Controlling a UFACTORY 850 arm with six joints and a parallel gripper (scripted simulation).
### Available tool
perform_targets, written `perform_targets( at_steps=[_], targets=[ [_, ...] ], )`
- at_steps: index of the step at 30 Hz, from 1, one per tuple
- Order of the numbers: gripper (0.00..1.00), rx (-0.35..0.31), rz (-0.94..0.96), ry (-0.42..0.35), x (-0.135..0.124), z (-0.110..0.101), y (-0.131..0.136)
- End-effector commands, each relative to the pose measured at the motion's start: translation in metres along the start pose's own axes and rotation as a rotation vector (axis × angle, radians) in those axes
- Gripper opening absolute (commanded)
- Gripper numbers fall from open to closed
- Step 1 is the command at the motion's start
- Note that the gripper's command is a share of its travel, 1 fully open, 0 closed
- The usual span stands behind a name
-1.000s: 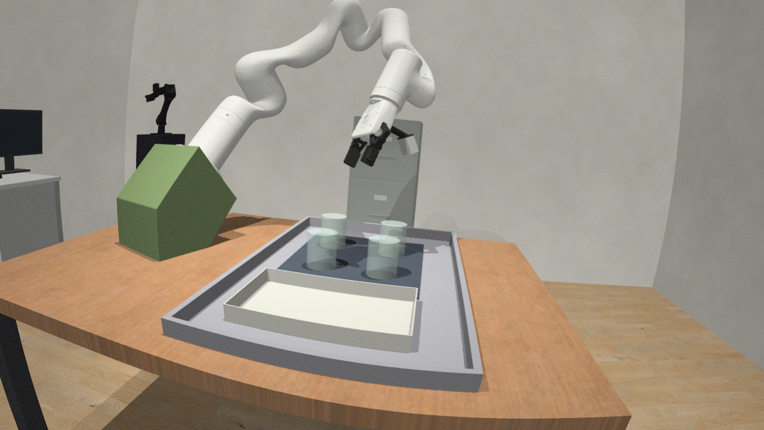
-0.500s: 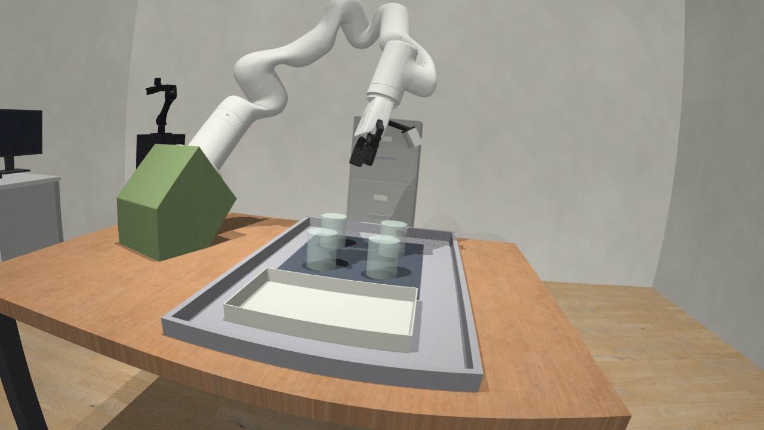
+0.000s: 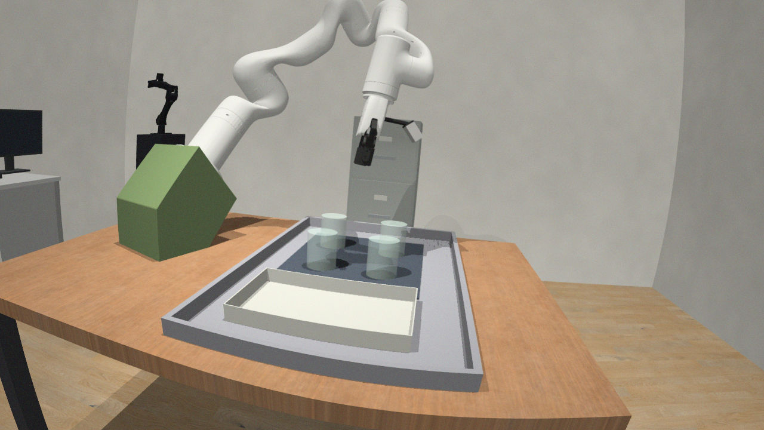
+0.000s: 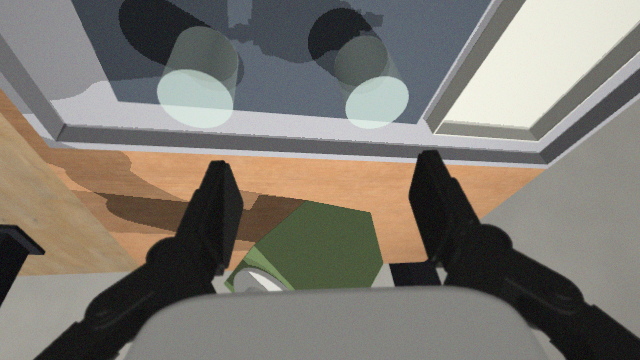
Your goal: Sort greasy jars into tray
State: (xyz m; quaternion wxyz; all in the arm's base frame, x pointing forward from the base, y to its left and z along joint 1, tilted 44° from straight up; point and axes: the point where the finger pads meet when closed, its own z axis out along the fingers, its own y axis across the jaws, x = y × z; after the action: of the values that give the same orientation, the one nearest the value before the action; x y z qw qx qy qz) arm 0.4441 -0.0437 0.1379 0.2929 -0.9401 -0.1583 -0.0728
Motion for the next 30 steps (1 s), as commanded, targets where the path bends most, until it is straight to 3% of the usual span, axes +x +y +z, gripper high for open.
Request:
perform_targets(
  at_steps=[1, 6, 7, 19, 20, 30],
  targets=[
    [1.0, 0.049, 0.105, 0.072, 0.0023, -0.0011, 0.0024],
    [1.0, 0.049, 0.105, 0.072, 0.0023, -0.0011, 0.0024],
    [1.0, 0.1, 0.211, 0.144, 0.0043, -0.0015, 0.004],
    [1.0, 0.111, 0.233, 0.159, 0.0047, -0.0016, 0.0043],
    [0.0, 0.111, 0.233, 0.159, 0.0047, -0.0016, 0.0043],
    [0.0, 0.111, 0.233, 0.159, 0.0047, -0.0016, 0.0043]
  ],
)
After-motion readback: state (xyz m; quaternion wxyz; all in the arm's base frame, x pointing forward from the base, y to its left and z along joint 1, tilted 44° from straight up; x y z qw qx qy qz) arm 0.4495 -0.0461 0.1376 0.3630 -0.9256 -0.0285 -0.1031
